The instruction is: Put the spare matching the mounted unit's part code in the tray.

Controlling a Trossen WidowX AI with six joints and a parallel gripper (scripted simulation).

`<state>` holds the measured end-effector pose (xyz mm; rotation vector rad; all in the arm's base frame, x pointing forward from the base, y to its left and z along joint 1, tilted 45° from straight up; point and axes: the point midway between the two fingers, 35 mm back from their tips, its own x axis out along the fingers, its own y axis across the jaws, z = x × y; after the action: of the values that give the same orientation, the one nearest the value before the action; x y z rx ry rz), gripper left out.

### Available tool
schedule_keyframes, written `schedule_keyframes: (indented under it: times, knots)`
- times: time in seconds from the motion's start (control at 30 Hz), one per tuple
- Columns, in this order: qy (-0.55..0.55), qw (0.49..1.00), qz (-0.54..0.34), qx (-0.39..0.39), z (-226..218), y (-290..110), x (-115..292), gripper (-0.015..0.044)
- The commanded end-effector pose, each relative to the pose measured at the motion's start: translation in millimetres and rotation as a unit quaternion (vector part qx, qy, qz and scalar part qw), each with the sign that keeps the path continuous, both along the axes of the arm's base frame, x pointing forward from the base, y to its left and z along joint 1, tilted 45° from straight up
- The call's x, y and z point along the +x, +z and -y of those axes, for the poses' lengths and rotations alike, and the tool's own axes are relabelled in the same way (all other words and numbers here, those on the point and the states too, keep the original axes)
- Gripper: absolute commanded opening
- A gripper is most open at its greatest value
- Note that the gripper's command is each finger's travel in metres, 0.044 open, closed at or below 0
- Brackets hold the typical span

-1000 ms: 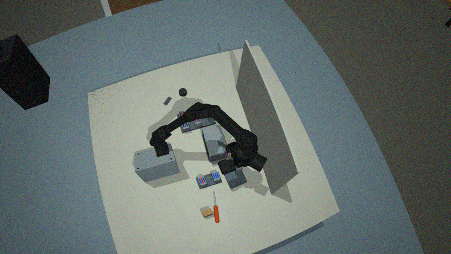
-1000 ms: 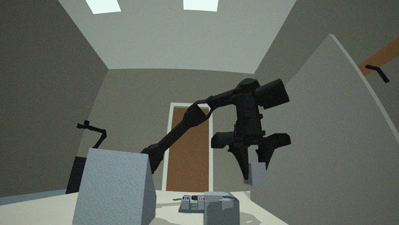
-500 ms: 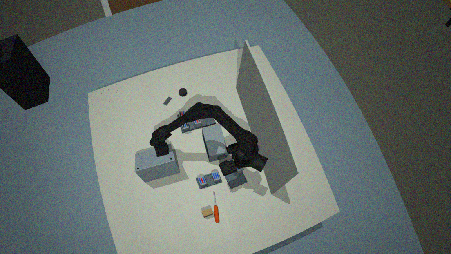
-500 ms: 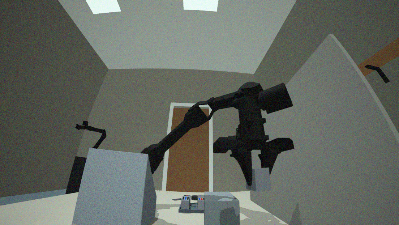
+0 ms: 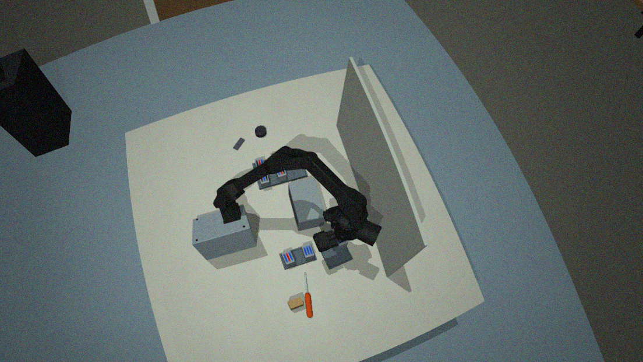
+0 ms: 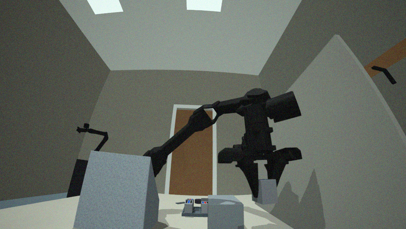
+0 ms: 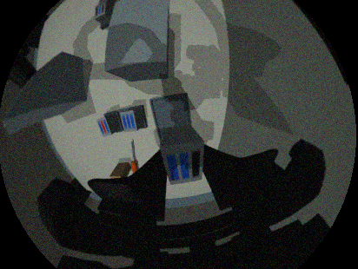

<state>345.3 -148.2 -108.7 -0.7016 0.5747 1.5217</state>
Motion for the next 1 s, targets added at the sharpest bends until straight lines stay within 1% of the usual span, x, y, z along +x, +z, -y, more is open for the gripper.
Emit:
schedule_keyframes:
  times: [0.0, 0.97]
  knots:
    - [-0.003, 1.0, -0.002, 0.003, -5.0, -3.7, 0.3, 0.0]
    - [-0.003, 1.0, -0.001, 0.003, -27.9, -28.5, 1.9, 0.0]
